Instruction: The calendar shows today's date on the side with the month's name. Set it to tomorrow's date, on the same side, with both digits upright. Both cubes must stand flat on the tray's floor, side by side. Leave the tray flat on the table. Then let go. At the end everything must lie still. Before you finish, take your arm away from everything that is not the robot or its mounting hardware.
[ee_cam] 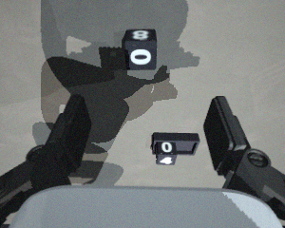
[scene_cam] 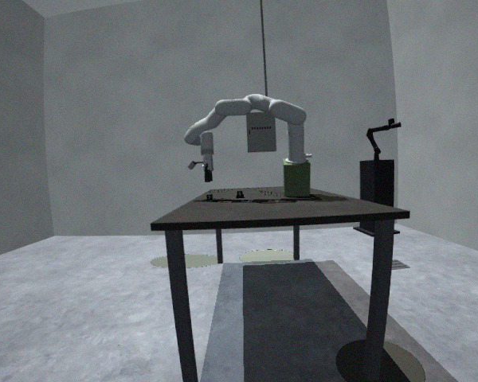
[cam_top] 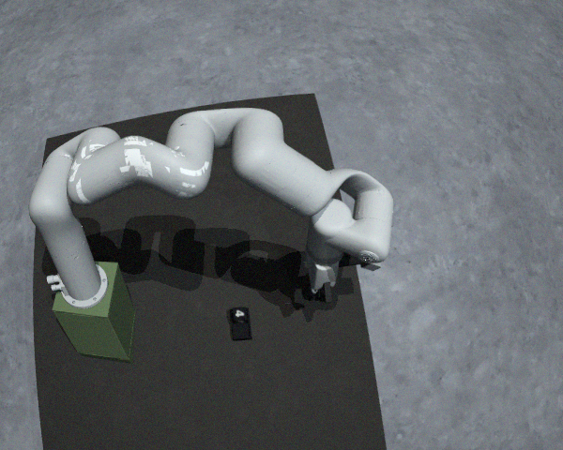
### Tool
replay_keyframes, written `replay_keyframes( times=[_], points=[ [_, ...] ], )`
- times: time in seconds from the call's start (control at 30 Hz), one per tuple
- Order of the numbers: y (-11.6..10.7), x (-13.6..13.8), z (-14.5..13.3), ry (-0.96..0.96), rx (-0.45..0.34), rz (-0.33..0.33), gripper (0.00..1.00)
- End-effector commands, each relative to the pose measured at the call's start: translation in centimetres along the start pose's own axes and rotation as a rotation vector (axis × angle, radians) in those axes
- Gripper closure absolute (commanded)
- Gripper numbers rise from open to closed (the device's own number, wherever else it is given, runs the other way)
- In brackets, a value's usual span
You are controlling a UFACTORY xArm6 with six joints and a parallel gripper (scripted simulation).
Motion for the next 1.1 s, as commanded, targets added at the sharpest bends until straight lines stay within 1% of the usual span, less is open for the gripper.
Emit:
replay_keyframes(
  times=[0.0, 0.1, 0.2, 0.27, 0.4, 0.47, 0.53, 0.57, 0.63, 0.67, 0.73, 0.83, 0.87, 0.97, 1.0, 1.07],
  points=[
    [0.0, 0.9, 0.3, 0.02, 0.024, -0.044, 0.0],
    [0.1, 2.2, 0.6, 0.047, 0.058, -0.104, 0.0],
    [0.1, 3.9, 1.2, 0.08, 0.113, -0.18, 0.0],
    [0.1, 3.9, 1.2, 0.08, 0.113, -0.18, 0.0],
    [-0.4, 6.7, 2.6, 0.122, 0.23, -0.288, 0.0],
    [-0.6, 7.4, 3.0, 0.131, 0.267, -0.311, 0.0],
    [-1.1, 8.5, 4.0, 0.141, 0.336, -0.345, 0.0],
    [-1.2, 8.7, 4.2, 0.142, 0.349, -0.35, 0.0],
    [-1.9, 9.7, 5.4, 0.146, 0.428, -0.37, 0.0],
    [-2.0, 9.8, 5.5, 0.146, 0.438, -0.372, 0.0],
    [-2.8, 10.5, 6.9, 0.14, 0.521, -0.374, 0.0],
    [-2.8, 10.6, 7.1, 0.14, 0.528, -0.373, 0.0],
    [-3.3, 10.8, 7.9, 0.133, 0.571, -0.366, 0.0],
    [-4.6, 10.6, 10.2, 0.101, 0.677, -0.312, 0.0],
    [-4.6, 10.6, 10.3, 0.1, 0.681, -0.308, 0.0],
    [-5.4, 9.9, 11.7, 0.069, 0.729, -0.245, 0.0]
  ],
)
Point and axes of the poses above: the point where the finger pads meet when closed, its own y axis out along the fingers, its own x axis across the jaws, z = x × y, the point moved 9 cm from there along -y, back along the fingers, and after that the axes turned 14 degrees about y, right-handed, at the moved point
